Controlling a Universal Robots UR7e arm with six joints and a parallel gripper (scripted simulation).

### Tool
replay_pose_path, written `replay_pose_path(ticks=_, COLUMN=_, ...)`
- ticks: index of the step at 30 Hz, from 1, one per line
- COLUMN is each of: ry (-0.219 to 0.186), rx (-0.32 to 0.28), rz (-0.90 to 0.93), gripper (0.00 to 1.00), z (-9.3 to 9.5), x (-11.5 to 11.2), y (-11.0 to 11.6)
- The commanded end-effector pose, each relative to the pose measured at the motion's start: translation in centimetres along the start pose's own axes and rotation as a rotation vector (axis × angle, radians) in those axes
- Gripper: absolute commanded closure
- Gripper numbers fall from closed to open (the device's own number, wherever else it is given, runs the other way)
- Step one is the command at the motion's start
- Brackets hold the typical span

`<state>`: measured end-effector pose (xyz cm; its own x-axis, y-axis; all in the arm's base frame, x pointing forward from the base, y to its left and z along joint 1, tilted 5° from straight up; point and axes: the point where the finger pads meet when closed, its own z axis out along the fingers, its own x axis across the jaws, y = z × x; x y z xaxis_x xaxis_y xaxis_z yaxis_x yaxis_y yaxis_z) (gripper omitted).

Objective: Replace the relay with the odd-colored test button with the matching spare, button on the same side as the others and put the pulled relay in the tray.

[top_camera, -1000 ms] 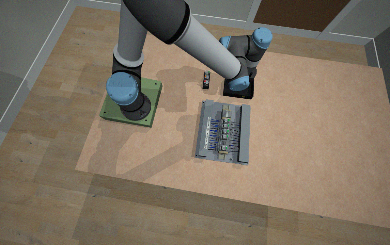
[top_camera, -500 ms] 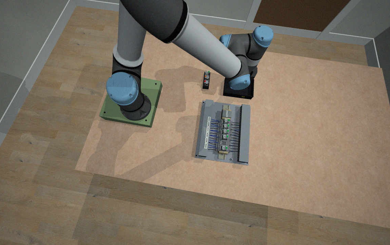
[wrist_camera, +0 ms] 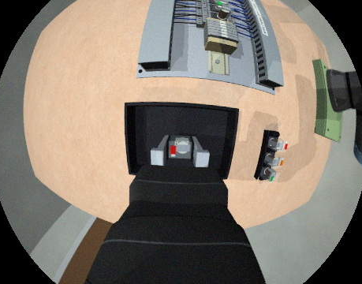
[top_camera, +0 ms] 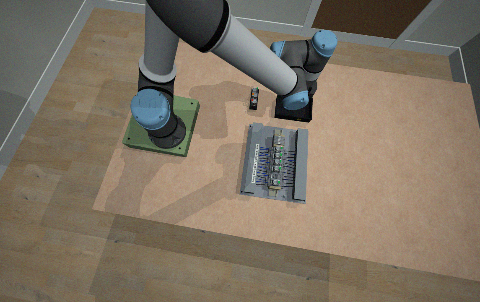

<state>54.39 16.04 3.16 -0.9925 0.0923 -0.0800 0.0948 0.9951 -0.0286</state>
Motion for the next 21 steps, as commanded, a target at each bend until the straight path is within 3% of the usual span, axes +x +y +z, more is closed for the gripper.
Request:
replay_pose_path(ticks=1, ry=-0.002, rx=0.000, rz=0.000, gripper=1.00, z=-0.09, x=-0.04, y=0.01)
replay_pose_path(ticks=21, ry=-0.002, rx=0.000, rz=0.000, gripper=1.00, z=-0.15, x=-0.04, y=0.03)
